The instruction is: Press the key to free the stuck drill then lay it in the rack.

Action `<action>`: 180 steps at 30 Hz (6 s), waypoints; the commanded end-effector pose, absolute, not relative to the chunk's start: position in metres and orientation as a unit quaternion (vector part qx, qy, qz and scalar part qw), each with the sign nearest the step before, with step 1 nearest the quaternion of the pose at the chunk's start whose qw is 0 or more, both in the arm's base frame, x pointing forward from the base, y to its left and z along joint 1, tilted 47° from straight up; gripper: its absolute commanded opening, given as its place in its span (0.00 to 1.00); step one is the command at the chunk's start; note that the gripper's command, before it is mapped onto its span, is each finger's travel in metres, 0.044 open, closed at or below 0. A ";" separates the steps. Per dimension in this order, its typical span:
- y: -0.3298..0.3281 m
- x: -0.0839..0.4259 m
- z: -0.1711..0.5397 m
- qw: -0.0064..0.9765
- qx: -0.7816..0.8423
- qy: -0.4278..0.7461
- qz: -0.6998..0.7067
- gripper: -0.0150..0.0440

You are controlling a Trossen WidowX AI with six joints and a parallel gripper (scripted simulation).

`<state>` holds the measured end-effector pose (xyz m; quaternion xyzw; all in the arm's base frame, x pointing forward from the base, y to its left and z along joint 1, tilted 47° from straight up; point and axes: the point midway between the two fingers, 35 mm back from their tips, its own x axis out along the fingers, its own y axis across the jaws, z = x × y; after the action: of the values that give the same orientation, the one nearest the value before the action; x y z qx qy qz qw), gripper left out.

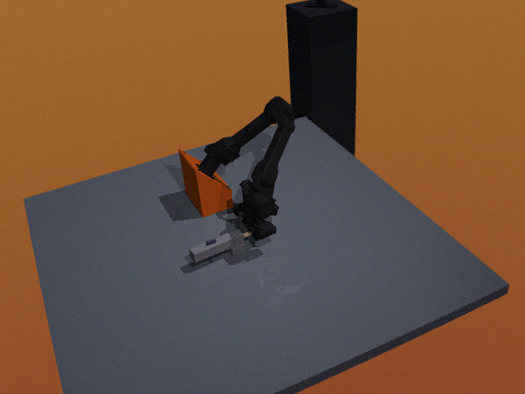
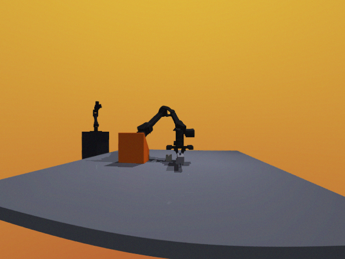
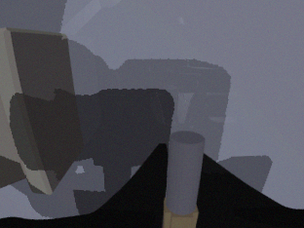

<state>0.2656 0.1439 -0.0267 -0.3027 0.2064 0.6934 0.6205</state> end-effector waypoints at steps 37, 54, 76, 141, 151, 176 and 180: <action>0.165 0.258 -0.001 0.619 -0.303 0.206 0.695 0.25; 0.184 0.253 0.019 0.619 -0.303 0.205 0.695 0.25; 0.178 0.250 0.029 0.619 -0.303 0.205 0.695 0.25; 0.149 0.248 0.044 0.619 -0.303 0.206 0.695 0.25; 0.148 0.248 0.045 0.619 -0.303 0.206 0.694 0.25; 0.148 0.250 0.048 0.619 -0.303 0.206 0.694 0.25; 0.148 0.251 0.049 0.619 -0.303 0.206 0.694 0.25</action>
<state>0.2488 0.1476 0.0464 -0.3020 0.2104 0.6940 0.6187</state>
